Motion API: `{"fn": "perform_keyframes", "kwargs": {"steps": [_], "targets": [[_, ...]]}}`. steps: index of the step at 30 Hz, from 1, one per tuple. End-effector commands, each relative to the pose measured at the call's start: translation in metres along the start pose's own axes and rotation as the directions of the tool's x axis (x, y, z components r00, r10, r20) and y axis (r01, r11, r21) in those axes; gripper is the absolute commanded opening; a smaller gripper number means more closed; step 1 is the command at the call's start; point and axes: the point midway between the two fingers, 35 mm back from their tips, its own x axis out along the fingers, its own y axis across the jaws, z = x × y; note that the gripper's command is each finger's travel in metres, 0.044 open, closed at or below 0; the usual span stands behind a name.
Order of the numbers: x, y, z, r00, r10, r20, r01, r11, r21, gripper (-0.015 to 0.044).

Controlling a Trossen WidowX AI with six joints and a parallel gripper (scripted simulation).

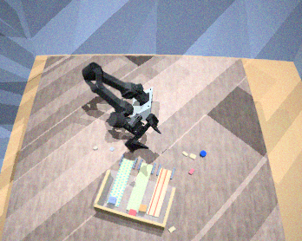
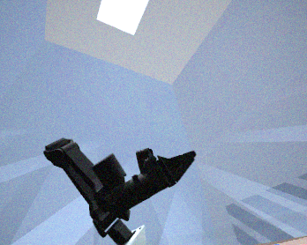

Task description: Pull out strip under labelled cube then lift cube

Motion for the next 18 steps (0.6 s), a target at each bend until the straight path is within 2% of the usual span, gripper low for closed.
{"fn": "perform_keyframes", "kwargs": {"steps": [1, 5, 8, 13, 18], "targets": [[0.001, 0.0, -0.001, 1.0, -0.007, -0.008, 0.007, 1.0, 0.004, 0.04], [0.019, -0.007, -0.011, 0.972, -0.142, -0.185, 0.155, 0.986, 0.056, 0.04], [0.025, -0.008, -0.018, 0.903, -0.265, -0.339, 0.296, 0.954, 0.042, 0.04], [0.015, -0.006, -0.015, 0.707, -0.483, -0.517, 0.507, 0.855, -0.105, 0.04], [-0.016, -0.001, 0.013, 0.459, -0.714, -0.528, 0.647, 0.676, -0.352, 0.04]]}}
